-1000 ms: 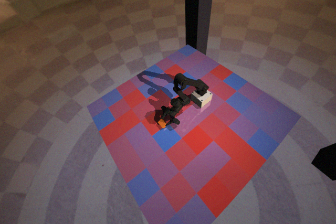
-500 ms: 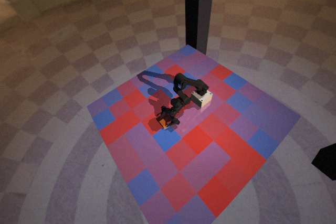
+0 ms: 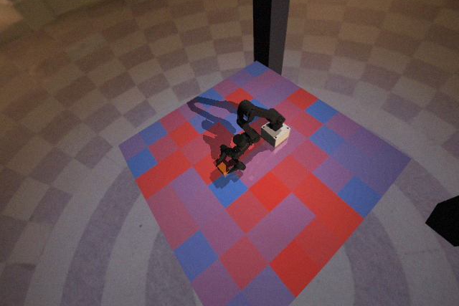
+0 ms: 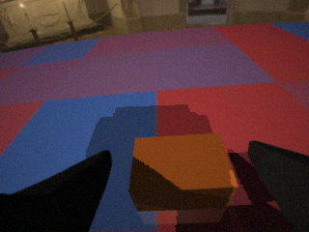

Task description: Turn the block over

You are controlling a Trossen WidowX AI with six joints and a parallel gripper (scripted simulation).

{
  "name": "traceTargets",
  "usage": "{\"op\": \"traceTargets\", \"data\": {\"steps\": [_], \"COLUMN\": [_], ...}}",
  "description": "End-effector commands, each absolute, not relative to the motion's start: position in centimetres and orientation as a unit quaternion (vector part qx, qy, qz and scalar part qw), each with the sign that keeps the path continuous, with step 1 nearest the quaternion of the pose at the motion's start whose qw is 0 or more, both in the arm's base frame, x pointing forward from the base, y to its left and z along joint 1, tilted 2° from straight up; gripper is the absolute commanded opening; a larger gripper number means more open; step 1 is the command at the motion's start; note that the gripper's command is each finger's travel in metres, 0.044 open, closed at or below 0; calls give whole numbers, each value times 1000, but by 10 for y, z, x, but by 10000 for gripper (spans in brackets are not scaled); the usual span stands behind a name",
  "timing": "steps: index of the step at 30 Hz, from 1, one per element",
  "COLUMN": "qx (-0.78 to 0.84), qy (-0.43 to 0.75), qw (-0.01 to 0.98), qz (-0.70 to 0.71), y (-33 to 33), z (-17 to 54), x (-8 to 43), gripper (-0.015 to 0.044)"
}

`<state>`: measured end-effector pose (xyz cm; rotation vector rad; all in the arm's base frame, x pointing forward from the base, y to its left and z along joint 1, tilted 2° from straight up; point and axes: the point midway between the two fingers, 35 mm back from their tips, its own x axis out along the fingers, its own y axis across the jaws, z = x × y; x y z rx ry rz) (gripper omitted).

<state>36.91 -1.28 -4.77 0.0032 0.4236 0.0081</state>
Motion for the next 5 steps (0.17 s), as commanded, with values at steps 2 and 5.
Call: {"op": "traceTargets", "data": {"steps": [2,5], "qx": [4,4], "qy": [210,210], "qw": [978,978], "qz": [6,6], "y": [-12,-12], "z": [-48,-48], "x": [369,369], "gripper": [440,440]}}
